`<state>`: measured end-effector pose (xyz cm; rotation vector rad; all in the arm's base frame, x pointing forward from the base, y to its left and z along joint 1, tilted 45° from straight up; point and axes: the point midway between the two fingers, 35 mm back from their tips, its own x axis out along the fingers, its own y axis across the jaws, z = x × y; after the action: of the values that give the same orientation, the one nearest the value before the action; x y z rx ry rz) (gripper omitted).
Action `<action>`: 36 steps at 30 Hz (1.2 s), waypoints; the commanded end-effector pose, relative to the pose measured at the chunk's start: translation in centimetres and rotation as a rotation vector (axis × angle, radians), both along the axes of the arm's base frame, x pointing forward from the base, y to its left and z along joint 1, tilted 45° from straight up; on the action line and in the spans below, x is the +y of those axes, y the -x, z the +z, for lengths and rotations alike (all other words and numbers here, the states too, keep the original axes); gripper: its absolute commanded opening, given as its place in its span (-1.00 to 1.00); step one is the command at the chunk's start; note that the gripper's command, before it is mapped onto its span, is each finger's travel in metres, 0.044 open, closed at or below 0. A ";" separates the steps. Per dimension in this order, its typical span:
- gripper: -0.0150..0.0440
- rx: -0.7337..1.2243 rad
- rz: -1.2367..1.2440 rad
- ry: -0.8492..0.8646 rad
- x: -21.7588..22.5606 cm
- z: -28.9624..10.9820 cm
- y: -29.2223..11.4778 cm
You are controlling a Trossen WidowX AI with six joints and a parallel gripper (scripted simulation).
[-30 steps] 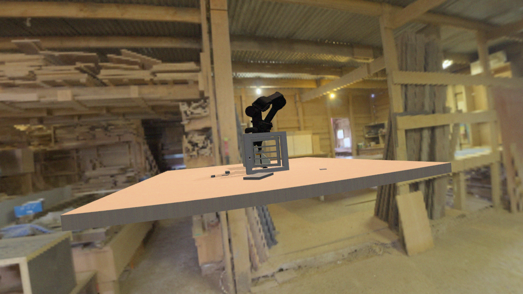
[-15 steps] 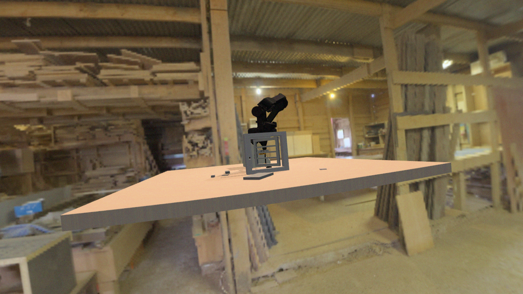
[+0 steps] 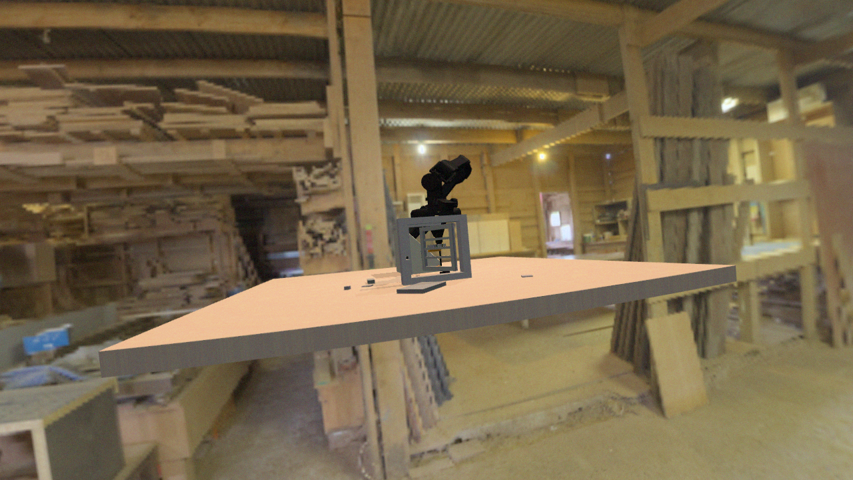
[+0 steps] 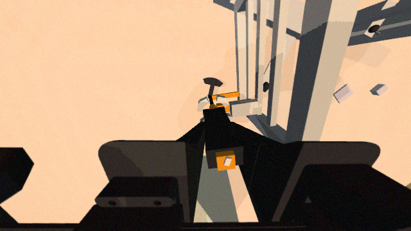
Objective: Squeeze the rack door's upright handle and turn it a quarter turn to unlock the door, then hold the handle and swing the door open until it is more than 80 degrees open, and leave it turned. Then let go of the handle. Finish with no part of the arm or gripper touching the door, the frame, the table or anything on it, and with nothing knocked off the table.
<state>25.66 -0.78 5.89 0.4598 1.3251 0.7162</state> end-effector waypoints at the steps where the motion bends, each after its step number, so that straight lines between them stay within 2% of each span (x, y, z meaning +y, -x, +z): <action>1: -0.46 0.045 -0.054 -0.008 0.5 0.6 0.0; 30: -0.46 0.319 -0.330 -0.044 4.3 4.5 -1.2; 36: -0.46 0.326 -0.337 -0.045 4.4 4.6 -1.2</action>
<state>26.83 3.58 10.36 0.8228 1.4835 0.4120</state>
